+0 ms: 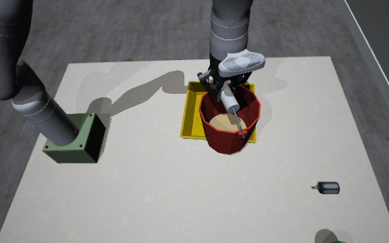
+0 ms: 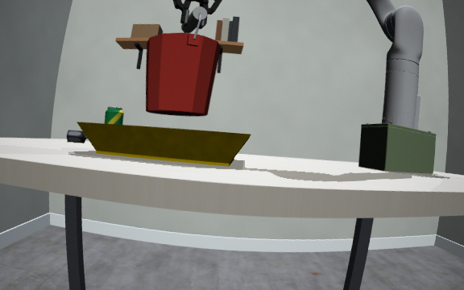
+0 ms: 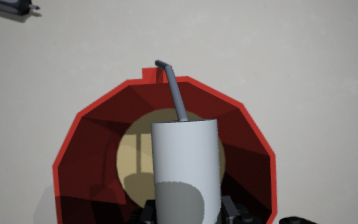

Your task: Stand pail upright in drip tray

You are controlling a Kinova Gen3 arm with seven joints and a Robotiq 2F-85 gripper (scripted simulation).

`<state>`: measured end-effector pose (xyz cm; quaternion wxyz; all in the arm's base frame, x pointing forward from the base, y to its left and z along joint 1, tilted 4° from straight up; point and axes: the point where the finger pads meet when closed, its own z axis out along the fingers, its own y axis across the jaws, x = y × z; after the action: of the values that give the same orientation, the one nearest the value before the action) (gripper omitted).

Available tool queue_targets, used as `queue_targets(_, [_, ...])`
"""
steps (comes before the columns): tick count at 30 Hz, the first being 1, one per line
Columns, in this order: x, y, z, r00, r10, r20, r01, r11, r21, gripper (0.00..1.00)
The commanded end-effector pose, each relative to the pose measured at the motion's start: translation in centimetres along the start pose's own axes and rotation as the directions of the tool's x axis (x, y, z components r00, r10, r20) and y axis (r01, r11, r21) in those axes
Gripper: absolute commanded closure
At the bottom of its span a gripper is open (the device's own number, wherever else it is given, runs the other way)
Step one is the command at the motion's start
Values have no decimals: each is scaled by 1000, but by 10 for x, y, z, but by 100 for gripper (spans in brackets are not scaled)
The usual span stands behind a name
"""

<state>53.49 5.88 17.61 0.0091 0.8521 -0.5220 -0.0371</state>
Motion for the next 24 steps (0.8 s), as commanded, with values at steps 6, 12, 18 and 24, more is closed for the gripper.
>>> queue_targets(6, [-28, -8, -2, 1000, 0, 1, 0, 1000, 14, 90])
queue_targets(12, [-45, -11, -2, 1000, 0, 1, 0, 1000, 14, 90])
queue_targets(18, [-56, -13, -2, 1000, -3, 1, 3, 1000, 14, 90])
queue_targets(24, [-71, -16, -2, 1000, -2, 1, 2, 1000, 14, 90])
